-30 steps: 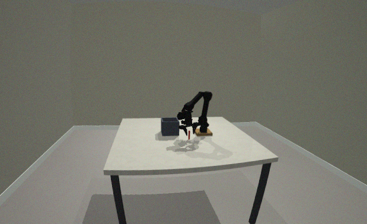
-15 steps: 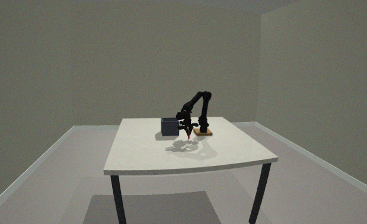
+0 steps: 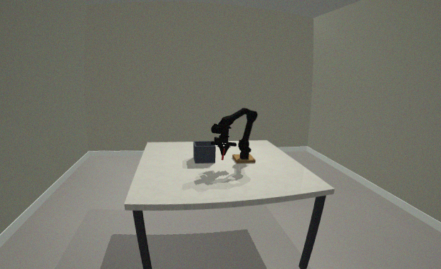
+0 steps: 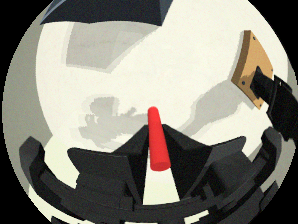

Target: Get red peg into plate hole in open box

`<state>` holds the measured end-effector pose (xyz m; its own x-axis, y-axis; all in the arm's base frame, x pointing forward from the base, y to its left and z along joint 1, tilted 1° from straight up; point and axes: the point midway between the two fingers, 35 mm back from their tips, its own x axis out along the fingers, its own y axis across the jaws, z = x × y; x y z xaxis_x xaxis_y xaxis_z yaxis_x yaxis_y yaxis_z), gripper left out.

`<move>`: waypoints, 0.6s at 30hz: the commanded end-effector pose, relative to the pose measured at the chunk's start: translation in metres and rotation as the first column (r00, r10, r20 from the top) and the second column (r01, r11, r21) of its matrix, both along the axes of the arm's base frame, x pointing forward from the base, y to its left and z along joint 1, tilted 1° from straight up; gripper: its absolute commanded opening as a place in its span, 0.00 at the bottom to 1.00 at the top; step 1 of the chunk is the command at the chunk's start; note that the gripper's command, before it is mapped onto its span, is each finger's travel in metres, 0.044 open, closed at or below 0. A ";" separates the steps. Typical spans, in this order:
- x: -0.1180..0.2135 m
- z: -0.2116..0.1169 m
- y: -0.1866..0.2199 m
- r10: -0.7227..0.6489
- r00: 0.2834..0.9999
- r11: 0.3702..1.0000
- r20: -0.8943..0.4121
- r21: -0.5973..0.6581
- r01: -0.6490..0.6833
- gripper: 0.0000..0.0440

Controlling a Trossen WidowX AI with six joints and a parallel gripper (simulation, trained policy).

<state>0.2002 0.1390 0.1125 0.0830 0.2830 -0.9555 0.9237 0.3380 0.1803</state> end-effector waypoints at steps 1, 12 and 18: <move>0.007 0.020 -0.003 0.005 0.998 1.000 0.055 0.016 -0.006 0.00; 0.026 0.074 -0.034 -0.019 0.979 1.000 0.204 -0.014 0.022 0.00; 0.035 0.091 -0.058 -0.044 0.968 0.996 0.248 -0.060 0.060 0.00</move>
